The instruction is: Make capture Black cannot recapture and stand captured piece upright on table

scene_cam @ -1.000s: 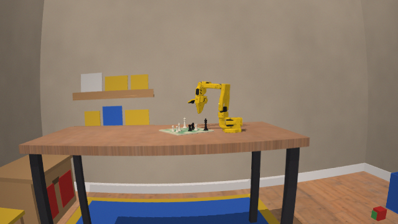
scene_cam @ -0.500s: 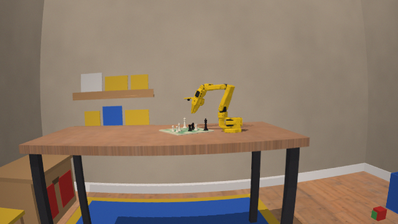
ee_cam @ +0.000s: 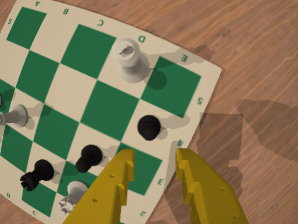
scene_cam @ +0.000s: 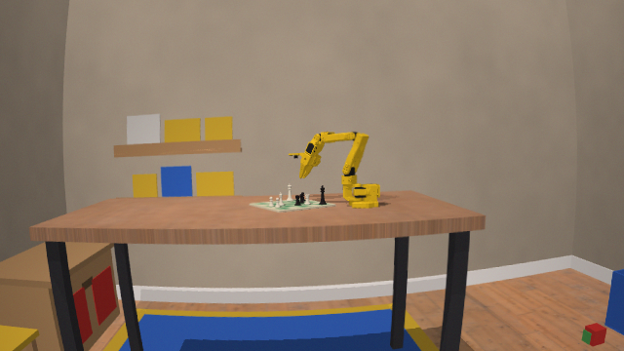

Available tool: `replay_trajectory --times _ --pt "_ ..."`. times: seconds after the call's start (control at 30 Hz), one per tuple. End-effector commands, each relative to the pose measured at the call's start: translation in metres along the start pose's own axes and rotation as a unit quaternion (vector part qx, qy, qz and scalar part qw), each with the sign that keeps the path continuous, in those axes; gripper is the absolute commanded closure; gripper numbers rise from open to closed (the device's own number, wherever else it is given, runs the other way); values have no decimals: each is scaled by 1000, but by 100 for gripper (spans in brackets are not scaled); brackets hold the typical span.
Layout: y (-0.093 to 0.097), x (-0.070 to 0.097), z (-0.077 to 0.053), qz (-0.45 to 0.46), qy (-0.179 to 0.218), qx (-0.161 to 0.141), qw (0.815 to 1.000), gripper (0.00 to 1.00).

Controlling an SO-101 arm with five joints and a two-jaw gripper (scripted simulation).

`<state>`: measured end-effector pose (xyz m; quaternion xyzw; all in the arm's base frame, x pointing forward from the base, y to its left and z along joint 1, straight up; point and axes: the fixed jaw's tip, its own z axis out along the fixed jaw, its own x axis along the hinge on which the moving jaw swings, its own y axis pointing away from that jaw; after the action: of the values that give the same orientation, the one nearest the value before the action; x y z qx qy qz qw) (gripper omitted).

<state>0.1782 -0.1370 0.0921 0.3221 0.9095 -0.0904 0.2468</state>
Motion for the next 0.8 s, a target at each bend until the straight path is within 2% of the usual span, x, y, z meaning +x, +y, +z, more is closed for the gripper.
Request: replay_trajectory --times 0.0,0.47,0.77 --pt "3 1 0 -1 -8 -3 1000 91" --pt "3 2 1 -1 -8 -3 1000 91" --pt "3 9 13 -1 -8 -3 1000 91"
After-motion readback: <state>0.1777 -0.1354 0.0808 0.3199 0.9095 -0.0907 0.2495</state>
